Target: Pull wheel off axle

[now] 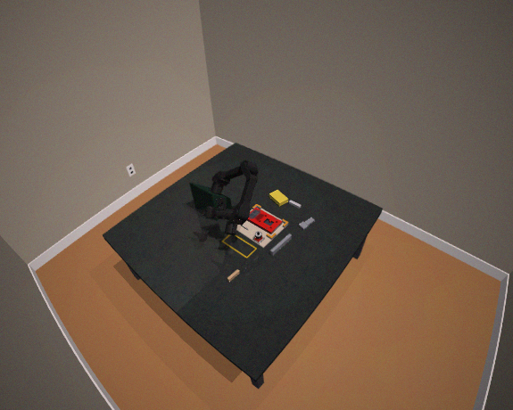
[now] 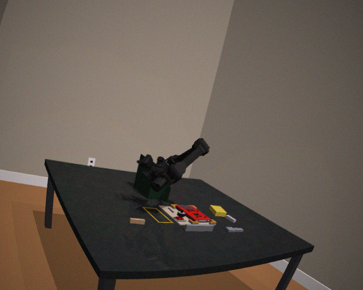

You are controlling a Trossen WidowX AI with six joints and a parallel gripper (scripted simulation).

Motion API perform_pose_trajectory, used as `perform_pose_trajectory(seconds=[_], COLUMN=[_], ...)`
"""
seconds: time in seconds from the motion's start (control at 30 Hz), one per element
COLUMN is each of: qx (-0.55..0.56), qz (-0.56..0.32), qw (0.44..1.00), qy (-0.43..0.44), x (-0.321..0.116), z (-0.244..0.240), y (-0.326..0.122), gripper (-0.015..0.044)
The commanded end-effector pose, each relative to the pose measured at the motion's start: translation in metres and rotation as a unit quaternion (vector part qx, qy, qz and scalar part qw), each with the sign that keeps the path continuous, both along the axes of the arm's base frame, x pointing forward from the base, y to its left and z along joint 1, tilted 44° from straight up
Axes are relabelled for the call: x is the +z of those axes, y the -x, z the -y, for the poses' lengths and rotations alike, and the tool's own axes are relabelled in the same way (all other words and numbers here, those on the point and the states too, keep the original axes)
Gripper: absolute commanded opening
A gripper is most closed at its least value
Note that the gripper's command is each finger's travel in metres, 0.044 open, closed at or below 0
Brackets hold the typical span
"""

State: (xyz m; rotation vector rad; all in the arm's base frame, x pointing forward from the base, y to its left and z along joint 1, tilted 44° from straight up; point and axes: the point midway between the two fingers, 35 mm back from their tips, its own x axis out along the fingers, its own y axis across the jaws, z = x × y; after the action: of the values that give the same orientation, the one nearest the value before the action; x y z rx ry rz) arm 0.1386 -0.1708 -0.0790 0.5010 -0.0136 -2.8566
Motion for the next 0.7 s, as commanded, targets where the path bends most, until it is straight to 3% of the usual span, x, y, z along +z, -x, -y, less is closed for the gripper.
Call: perform_pose_trajectory(seconds=[0.0, 0.1, 0.4, 0.67], qx=[0.0, 0.002, 0.037, 0.11], qz=[0.0, 0.006, 0.05, 0.111], qw=[1.0, 0.998, 0.951, 0.858], qy=[-0.004, -0.066, -0.302, -0.49], x=[0.0, -0.002, -0.009, -0.012], z=[0.0, -0.006, -0.029, -0.049], y=[0.0, -0.005, -0.029, -0.056], gripper=[0.0374, 0.03, 0.03, 0.03])
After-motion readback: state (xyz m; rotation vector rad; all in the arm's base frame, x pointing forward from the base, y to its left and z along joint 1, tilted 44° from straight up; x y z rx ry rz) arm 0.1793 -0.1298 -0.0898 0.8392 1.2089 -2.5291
